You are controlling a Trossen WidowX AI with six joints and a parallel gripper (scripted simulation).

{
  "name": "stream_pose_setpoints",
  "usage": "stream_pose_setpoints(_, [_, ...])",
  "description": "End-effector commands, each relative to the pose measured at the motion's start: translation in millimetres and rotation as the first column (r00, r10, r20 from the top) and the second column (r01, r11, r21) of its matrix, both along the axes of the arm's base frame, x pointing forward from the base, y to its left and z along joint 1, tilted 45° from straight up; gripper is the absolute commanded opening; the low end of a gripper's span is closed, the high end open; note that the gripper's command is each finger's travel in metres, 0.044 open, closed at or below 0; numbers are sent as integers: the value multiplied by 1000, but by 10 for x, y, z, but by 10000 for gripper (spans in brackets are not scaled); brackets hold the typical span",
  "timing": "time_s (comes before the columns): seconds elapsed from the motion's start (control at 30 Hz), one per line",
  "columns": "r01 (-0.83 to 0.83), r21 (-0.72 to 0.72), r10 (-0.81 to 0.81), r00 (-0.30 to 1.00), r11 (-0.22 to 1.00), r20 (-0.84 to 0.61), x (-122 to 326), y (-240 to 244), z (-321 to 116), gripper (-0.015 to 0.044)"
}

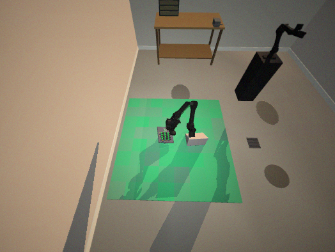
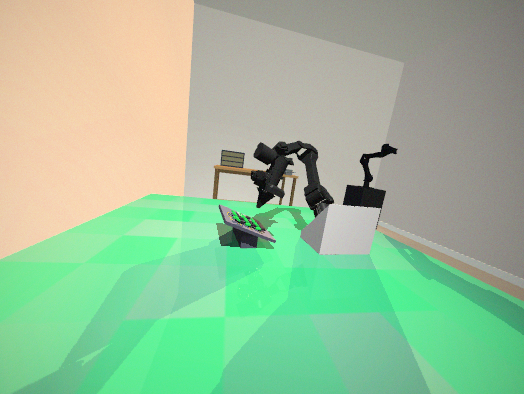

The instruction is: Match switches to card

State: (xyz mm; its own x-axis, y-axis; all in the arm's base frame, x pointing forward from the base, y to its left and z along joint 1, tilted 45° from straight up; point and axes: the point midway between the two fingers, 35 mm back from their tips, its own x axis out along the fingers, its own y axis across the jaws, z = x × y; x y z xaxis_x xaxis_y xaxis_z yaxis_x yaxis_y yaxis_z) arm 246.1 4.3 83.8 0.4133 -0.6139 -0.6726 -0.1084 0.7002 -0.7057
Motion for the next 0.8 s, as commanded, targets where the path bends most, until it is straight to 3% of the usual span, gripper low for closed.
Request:
stream_pose_setpoints(0.0, [13,-8,-13,1000,1000,-22,61,-149,-136,0])
stream_pose_setpoints(0.77, [13,-9,-13,1000,1000,-22,161,-299,-296,0])
